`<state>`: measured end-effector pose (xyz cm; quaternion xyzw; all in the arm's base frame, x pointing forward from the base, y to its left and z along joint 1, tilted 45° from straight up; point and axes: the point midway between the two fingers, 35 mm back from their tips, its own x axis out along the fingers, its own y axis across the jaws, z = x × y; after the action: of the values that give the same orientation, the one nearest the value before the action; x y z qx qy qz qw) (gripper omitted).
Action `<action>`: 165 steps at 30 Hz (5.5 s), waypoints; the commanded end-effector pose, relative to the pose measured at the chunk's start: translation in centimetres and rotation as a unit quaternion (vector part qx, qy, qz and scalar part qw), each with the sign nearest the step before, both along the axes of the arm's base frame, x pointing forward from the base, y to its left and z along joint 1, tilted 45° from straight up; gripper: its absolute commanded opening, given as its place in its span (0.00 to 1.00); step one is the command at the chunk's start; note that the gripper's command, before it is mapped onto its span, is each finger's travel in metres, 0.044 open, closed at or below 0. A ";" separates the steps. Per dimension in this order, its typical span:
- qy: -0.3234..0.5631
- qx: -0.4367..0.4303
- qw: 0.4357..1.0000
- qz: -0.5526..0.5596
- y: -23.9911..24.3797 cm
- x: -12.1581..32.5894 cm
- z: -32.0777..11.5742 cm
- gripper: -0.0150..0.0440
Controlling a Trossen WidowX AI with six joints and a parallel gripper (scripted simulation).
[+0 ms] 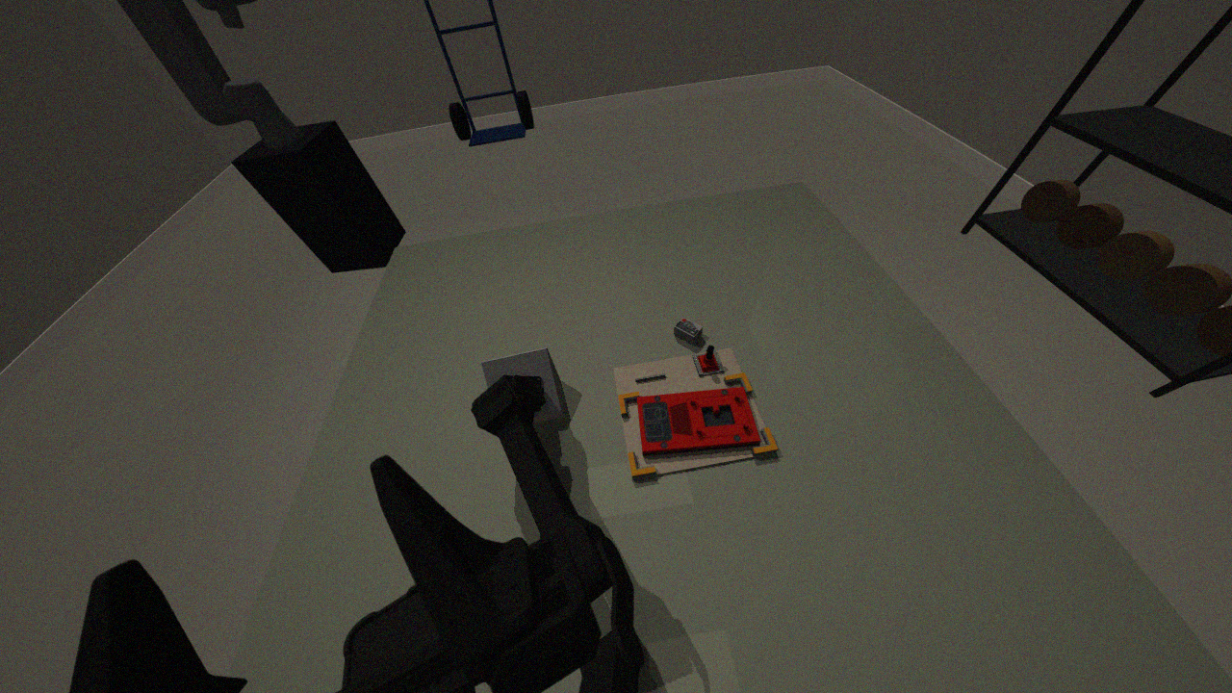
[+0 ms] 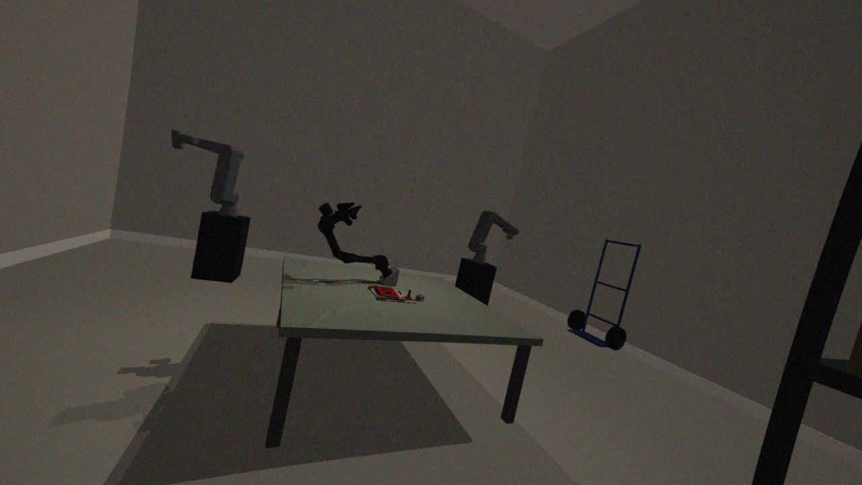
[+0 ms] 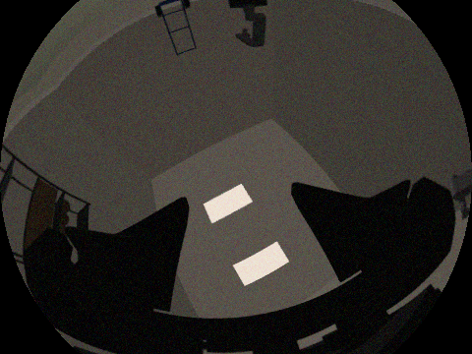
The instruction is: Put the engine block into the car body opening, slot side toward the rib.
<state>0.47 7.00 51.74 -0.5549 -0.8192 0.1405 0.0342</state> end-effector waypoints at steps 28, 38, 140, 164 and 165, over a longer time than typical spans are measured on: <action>0.032 -0.201 0.949 -0.239 14.8 -2.7 -6.1 1.00; 0.061 -0.280 0.891 -0.352 20.1 0.0 -10.7 1.00; 0.155 -0.478 0.139 -0.854 8.1 31.9 -58.4 1.00; 0.155 -0.478 0.138 -0.854 7.7 32.0 -58.8 0.39; 0.155 -0.478 0.138 -0.854 7.7 32.0 -58.8 0.34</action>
<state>32.48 14.86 -7.03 -0.7705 0.4325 0.4682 -0.0093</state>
